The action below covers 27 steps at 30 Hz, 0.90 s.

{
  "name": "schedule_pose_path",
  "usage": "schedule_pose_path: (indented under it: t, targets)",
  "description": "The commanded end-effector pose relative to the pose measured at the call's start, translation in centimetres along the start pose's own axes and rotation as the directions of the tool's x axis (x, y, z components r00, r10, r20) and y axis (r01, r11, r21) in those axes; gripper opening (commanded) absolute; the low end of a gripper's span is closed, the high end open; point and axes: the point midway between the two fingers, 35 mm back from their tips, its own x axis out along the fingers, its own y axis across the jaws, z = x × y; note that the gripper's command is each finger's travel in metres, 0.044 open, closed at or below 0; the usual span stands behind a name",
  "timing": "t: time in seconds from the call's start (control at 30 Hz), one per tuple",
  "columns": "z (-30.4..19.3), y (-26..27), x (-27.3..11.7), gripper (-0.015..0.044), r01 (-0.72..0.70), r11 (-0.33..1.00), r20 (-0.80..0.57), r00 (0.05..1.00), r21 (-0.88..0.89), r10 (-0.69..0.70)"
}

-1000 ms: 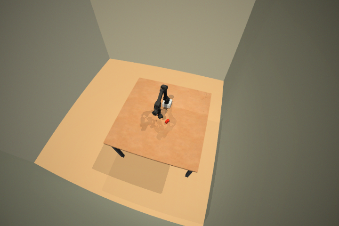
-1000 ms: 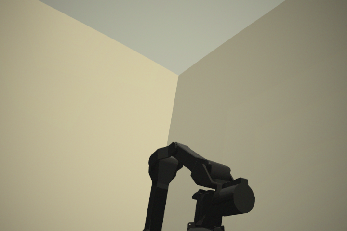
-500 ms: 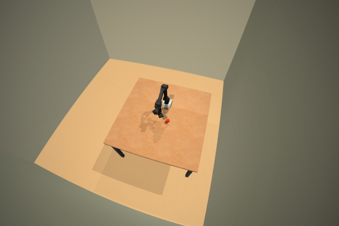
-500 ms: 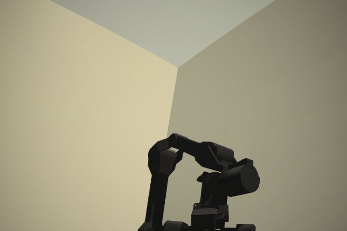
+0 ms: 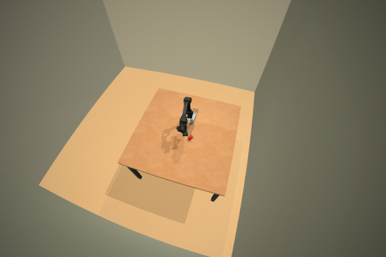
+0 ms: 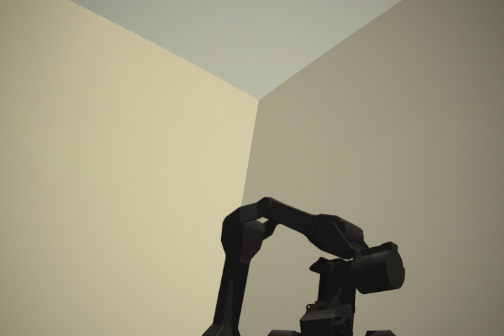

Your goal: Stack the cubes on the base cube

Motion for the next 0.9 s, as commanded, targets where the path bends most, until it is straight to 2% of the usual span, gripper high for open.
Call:
schedule_pose_path:
  t: [0.0, 0.37, 0.53, 0.87]
  targets:
    - [-1.0, 1.0, 0.4, 0.0105, 0.005, 0.998, -0.003, 1.000, 0.060, -0.005]
    - [-3.7, 3.0, 0.8, 0.0105, 0.004, 0.981, -0.005, 1.000, 0.192, -0.004]
    - [-3.8, 3.1, 1.0, 0.0105, 0.005, 0.981, -0.004, 1.000, 0.193, -0.004]
    - [-3.9, 2.9, 3.8, 0.0105, 0.006, 0.985, 0.012, 1.000, 0.175, -0.008]
